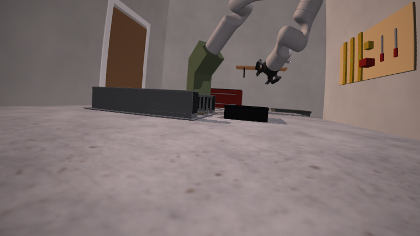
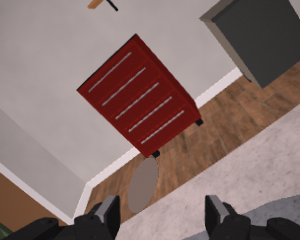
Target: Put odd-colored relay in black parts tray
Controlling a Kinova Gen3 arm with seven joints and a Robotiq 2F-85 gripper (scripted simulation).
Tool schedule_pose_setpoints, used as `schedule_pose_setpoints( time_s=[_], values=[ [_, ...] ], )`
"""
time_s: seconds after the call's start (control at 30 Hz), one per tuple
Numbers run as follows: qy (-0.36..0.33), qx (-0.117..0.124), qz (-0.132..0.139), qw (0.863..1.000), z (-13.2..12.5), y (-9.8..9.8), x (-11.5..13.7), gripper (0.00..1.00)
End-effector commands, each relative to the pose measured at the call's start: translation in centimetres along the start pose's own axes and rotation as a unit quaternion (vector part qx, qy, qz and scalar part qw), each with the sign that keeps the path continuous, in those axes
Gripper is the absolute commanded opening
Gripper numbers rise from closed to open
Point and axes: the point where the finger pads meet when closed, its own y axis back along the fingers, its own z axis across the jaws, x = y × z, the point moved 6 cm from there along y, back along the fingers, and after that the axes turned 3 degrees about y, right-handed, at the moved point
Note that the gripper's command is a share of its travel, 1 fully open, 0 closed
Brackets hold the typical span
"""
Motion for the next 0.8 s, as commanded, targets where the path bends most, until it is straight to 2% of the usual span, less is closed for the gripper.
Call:
schedule_pose_setpoints(
  time_s=[0.0, 0.17, 0.23, 0.77],
  values=[
    [0.012, -0.005, -0.007, 1.0, 0.0, 1.2, -0.9, 0.61],
    [0.025, -0.009, -0.018, 0.999, -0.1, 2.6, -2.3, 0.61],
    [0.025, -0.009, -0.018, 0.999, -0.1, 2.6, -2.3, 0.61],
    [0.067, -0.019, -0.069, 0.995, -1.3, 8.4, -7.4, 0.61]
  ],
)
